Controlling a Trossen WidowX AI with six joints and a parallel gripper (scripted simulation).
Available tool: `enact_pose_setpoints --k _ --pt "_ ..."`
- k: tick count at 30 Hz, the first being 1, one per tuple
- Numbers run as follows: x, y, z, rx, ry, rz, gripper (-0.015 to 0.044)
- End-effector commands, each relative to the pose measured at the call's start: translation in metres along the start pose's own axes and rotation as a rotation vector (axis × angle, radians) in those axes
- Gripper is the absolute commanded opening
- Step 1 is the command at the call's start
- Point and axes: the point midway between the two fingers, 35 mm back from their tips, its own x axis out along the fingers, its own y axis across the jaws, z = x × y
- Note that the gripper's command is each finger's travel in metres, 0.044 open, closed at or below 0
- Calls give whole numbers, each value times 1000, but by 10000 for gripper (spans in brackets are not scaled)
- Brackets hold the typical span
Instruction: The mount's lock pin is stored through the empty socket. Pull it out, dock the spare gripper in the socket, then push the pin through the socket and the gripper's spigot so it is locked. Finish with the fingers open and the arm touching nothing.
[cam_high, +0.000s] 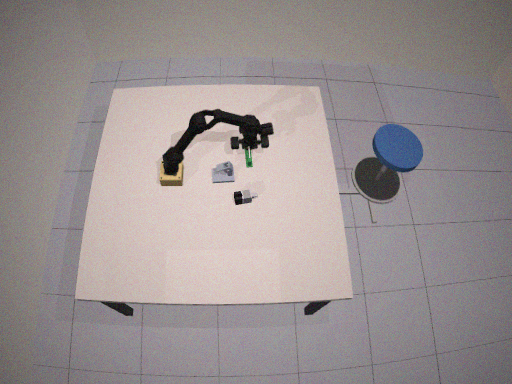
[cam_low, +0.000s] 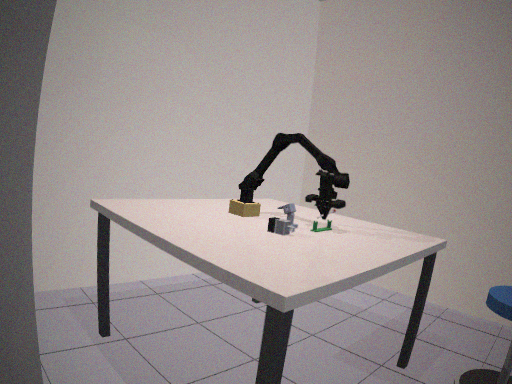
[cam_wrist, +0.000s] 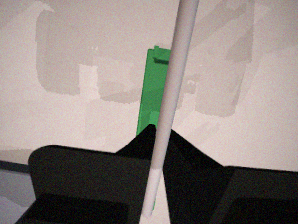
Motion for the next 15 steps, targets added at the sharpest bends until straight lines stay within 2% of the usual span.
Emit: enact_pose_setpoints --k 1,8,15 --pt "-6 0 -10 -3 -3 2 0" --pt "-16 0 -28 0 -2 2 0" --pt "-10 0 -29 0 1 1 0"
